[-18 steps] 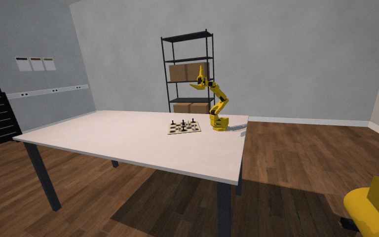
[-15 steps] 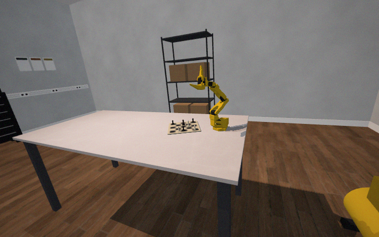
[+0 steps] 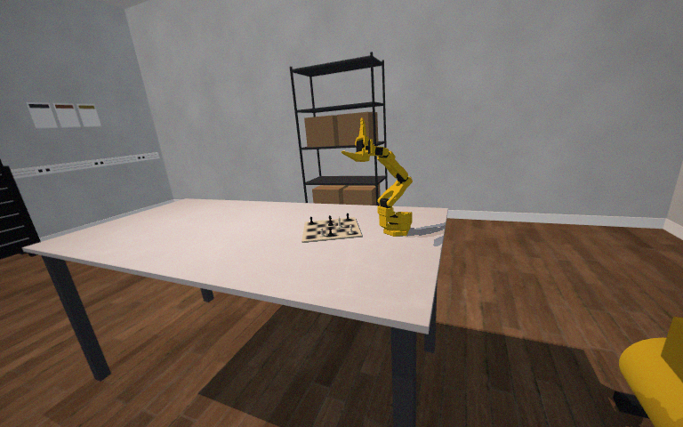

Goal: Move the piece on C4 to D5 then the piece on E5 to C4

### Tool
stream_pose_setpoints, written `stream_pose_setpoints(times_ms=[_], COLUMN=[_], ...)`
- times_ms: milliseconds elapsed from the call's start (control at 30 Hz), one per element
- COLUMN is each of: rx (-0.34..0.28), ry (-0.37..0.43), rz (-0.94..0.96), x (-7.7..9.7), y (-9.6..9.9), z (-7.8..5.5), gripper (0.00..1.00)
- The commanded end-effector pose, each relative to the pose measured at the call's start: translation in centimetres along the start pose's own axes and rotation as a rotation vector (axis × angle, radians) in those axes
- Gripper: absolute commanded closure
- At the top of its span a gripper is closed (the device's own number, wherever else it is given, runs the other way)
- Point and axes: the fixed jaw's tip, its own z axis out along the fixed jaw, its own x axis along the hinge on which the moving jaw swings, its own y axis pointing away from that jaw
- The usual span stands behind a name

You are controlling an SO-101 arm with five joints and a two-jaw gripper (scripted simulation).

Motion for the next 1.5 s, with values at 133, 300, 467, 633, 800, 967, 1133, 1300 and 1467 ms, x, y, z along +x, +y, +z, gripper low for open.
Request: stream_pose_setpoints(times_ms=[133,300,467,633,800,967,1133,1300,1467], rx=[0.002,0.002,0.002,0.002,0.002,0.002,0.004,0.0,-0.022], ry=[0.0,0.0,0.0,0.0,0.0,0.0,0.0,0.017,0.08], rz=[0.001,0.001,0.001,0.001,0.001,0.001,0.002,0.02,0.085], x=[0.0,0.0,0.0,0.0,0.0,0.0,0.0,0.3,1.5], y=[0.0,0.0,0.0,0.0,0.0,0.0,-0.1,0.0,0.5], z=[0.0,0.0,0.0,0.0,0.0,0.0,0.0,-0.2,-0.7], gripper=[0.0,0.0,0.0,0.0,0.0,0.0,0.0,0.01,0.04])
